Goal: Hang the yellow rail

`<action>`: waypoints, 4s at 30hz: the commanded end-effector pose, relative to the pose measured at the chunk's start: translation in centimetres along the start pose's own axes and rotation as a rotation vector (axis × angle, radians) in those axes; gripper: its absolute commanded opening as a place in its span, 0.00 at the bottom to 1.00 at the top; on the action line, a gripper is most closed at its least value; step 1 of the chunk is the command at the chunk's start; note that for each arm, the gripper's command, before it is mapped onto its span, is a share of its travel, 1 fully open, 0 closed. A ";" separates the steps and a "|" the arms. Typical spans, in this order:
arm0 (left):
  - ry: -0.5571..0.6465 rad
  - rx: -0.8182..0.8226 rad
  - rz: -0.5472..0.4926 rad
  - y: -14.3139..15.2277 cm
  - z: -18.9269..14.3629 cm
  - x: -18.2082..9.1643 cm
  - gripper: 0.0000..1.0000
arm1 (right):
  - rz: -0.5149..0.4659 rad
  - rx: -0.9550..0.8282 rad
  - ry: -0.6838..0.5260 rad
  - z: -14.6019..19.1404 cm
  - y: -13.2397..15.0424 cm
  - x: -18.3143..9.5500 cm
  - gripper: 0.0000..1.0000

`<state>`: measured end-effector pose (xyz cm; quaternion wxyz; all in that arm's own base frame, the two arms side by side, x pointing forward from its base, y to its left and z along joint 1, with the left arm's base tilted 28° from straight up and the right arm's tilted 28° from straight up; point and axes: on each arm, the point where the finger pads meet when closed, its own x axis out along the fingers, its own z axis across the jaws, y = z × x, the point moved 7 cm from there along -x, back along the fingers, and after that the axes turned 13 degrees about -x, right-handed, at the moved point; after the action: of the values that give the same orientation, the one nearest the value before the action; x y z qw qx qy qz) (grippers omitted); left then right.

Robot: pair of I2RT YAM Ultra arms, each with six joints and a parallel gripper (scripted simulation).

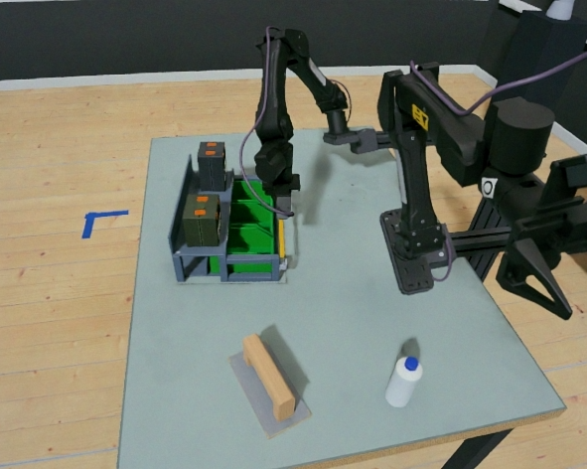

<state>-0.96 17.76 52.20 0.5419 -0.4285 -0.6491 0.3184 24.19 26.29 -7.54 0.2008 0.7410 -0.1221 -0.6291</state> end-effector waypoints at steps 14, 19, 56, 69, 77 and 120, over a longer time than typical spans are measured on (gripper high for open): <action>-0.005 0.011 -0.004 -0.2 0.1 -0.9 1.00 | -0.029 -0.004 0.033 0.0 -0.7 -1.4 0.00; -0.005 0.011 -0.004 -0.2 0.1 -0.9 1.00 | -0.031 -0.004 0.034 0.0 -0.7 -1.5 0.00; -0.005 0.011 -0.004 -0.2 0.1 -0.9 1.00 | -0.030 -0.006 0.032 0.2 -0.6 -1.5 0.00; -0.005 0.011 -0.004 -0.2 0.1 -0.9 1.00 | -0.032 -0.007 0.033 0.3 -0.7 -1.5 0.00; -0.005 0.011 -0.004 -0.2 0.1 -0.9 1.00 | -0.033 -0.007 0.033 0.3 -0.7 -1.6 0.00; -0.005 0.011 -0.004 -0.2 0.1 -0.9 1.00 | -0.045 -0.006 0.039 -0.2 -1.0 -2.3 0.00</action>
<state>-0.96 17.76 52.20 0.5419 -0.4285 -0.6491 0.3184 24.10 26.17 -7.61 0.2014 0.7403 -0.1230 -0.6295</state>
